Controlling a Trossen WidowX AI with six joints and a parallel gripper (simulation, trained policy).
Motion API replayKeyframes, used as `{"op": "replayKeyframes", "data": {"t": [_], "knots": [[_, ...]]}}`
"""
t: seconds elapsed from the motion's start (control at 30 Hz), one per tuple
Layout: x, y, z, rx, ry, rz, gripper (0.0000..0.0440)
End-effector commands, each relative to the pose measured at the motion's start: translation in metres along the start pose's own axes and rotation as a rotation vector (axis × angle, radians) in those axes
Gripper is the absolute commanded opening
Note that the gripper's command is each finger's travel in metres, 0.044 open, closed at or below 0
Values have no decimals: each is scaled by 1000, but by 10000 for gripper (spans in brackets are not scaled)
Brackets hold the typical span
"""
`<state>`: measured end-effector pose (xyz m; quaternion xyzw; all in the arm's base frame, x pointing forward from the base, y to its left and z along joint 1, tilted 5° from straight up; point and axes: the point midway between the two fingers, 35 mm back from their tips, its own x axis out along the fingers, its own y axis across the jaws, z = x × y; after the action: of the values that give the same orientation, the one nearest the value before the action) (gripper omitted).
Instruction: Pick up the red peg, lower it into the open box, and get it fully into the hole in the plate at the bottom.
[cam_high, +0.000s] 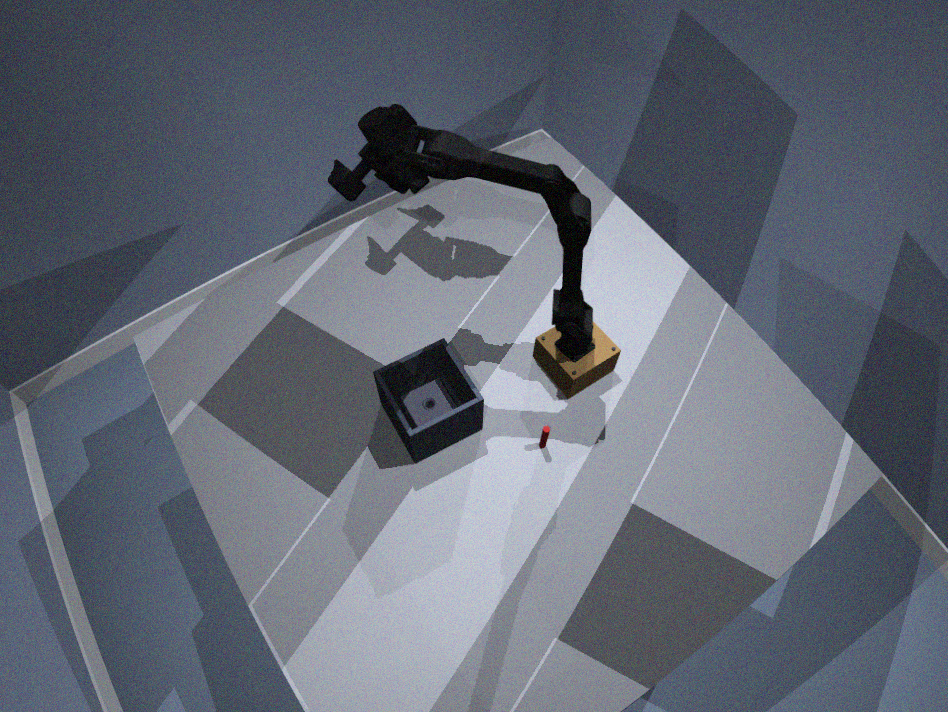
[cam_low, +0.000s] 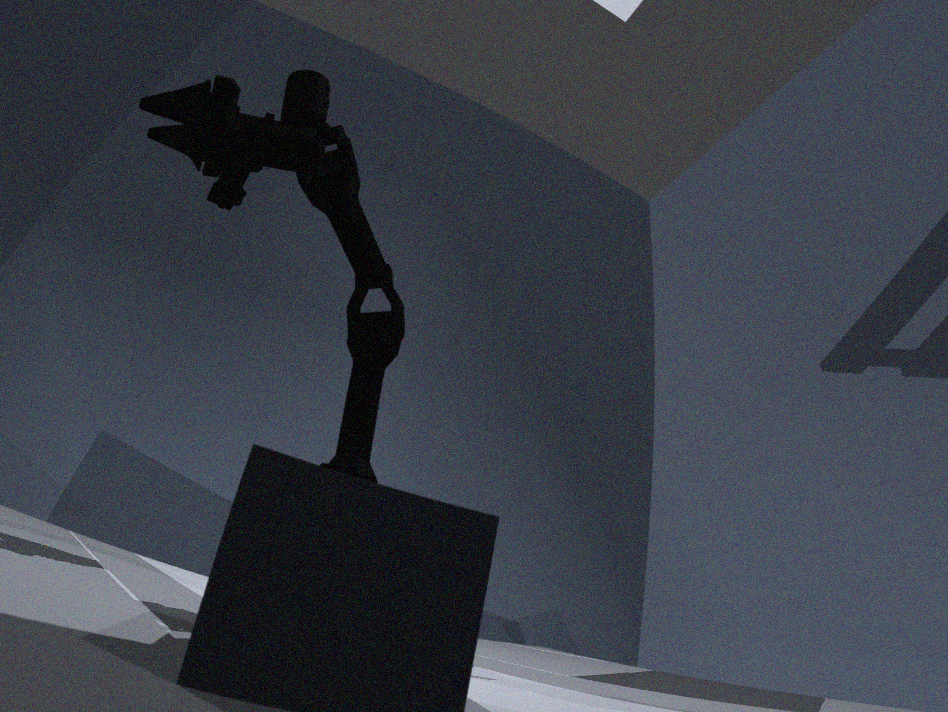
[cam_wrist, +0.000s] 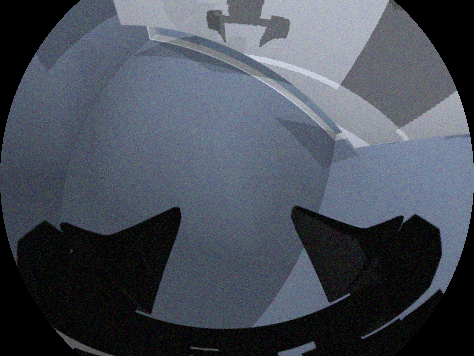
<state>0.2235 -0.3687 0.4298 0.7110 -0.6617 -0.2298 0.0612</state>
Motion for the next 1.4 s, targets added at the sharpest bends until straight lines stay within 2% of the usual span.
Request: {"op": "replayKeyframes", "data": {"t": [0.0,0.33,0.67,1.0,1.37], "knots": [[-26,-19,-10,2,54,-95,440],[-94,-65,-24,-8,170,-345,440],[-159,-105,-18,-65,246,-582,440],[-221,-142,7,-197,300,-813,440],[-290,-175,55,-429,363,-1065,439]]}}
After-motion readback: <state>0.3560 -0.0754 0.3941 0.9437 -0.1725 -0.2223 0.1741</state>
